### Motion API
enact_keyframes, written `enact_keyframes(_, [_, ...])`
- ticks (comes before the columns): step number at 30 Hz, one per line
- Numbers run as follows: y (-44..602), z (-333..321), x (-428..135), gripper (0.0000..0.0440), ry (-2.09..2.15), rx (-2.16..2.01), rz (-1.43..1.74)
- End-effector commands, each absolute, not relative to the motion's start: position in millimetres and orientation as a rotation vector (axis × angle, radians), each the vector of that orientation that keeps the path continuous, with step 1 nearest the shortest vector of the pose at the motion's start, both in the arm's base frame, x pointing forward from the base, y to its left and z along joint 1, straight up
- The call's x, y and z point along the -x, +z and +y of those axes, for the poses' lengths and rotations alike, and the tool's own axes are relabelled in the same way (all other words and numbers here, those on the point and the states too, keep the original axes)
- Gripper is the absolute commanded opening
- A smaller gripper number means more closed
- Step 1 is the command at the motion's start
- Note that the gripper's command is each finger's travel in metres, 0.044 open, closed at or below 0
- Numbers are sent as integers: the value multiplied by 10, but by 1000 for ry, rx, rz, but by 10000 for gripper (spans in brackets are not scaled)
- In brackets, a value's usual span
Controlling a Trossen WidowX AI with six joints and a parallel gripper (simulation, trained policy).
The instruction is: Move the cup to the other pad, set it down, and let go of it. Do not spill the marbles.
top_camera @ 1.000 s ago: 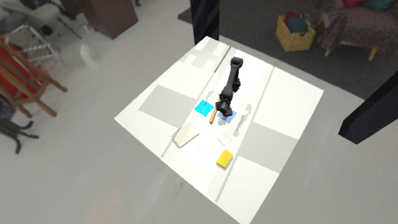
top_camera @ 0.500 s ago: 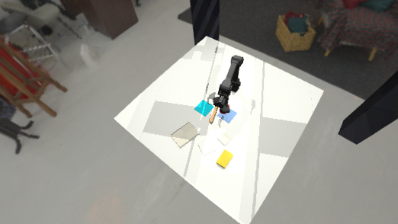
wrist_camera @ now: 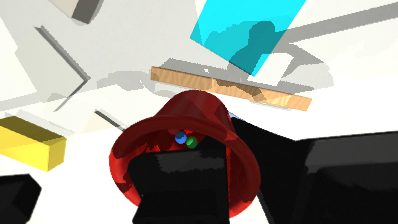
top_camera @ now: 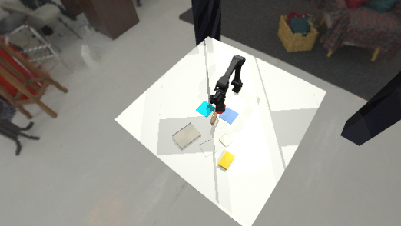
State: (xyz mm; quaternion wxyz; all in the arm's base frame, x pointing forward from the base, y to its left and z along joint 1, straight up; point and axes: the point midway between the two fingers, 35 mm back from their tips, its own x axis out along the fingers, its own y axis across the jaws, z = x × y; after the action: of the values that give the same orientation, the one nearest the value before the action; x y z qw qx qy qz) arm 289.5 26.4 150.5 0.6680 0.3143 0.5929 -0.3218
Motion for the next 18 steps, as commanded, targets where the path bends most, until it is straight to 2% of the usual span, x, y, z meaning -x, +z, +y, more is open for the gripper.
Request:
enact_keyframes(1, [1538,133,-2984,0,-735,-731,1296])
enact_keyframes(18, [1412,-466,-3224,0,-807,-813,1182])
